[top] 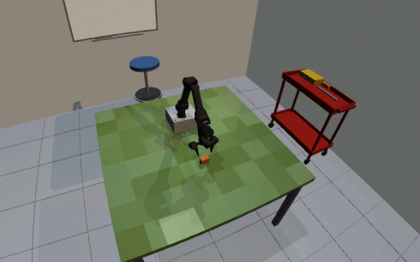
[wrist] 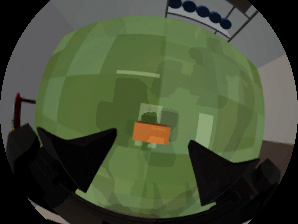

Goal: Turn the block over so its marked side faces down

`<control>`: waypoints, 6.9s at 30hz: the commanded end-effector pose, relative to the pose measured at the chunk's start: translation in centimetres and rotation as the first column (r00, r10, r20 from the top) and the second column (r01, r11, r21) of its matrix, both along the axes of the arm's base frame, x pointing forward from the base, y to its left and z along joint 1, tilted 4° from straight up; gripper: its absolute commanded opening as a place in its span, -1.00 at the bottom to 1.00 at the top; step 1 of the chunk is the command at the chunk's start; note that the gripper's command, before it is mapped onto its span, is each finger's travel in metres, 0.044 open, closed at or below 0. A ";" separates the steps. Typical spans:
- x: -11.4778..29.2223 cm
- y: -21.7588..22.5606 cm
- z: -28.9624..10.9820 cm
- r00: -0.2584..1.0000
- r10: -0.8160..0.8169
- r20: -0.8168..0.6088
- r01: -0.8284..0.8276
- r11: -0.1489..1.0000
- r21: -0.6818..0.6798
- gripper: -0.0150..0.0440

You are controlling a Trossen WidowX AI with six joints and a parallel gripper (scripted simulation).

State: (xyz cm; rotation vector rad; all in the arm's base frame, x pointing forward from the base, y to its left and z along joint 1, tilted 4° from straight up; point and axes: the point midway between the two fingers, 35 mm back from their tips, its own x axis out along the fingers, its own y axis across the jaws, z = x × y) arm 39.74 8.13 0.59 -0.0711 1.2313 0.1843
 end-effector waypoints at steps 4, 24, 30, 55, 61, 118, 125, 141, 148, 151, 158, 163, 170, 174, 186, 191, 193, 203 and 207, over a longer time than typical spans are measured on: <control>1.0 0.2 1.9 0.967 0.012 -0.253 -0.024 0.999 -0.042 1.00; 0.9 0.2 -1.0 0.944 0.014 -0.330 -0.033 0.998 -0.053 1.00; 0.9 0.3 -2.4 0.944 0.014 -0.330 -0.033 0.998 -0.053 1.00; 0.8 0.4 -5.6 0.944 0.014 -0.330 -0.033 0.998 -0.053 0.64; 0.8 0.4 -5.6 0.944 0.014 -0.330 -0.033 0.998 -0.053 0.38; 1.1 0.4 -4.2 0.999 0.003 0.047 -0.003 1.000 0.011 -0.49; 0.6 0.3 -4.1 0.990 -0.003 0.144 -0.002 1.000 0.030 -0.49; 1.0 0.4 -5.2 0.959 -0.014 0.283 -0.002 0.998 0.056 -0.49; 1.5 0.6 -6.6 0.924 -0.024 0.381 -0.004 0.997 0.073 -0.49; 1.6 0.6 -7.0 0.907 -0.029 0.421 -0.005 0.997 0.081 -0.49; 1.5 0.6 -7.7 0.858 -0.043 0.511 -0.009 0.995 0.100 -0.49; 1.1 0.6 -7.9 0.819 -0.054 0.572 -0.014 0.993 0.113 -0.49; 0.3 0.4 -7.8 0.756 -0.072 0.651 -0.021 0.991 0.133 -0.49; -0.2 0.3 -7.6 0.723 -0.080 0.686 -0.025 0.989 0.143 -0.49; -0.2 0.3 -7.2 0.706 -0.085 0.703 -0.027 0.989 0.147 -0.49; -0.2 0.3 -7.2 0.706 -0.085 0.703 -0.027 0.989 0.147 -0.49; -0.2 0.3 -7.2 0.706 -0.085 0.703 -0.027 0.989 0.147 -0.49; -0.2 0.3 -7.2 0.706 -0.085 0.703 -0.027 0.989 0.147 0.31; -0.2 0.3 -7.2 0.706 -0.085 0.703 -0.027 0.989 0.147 0.67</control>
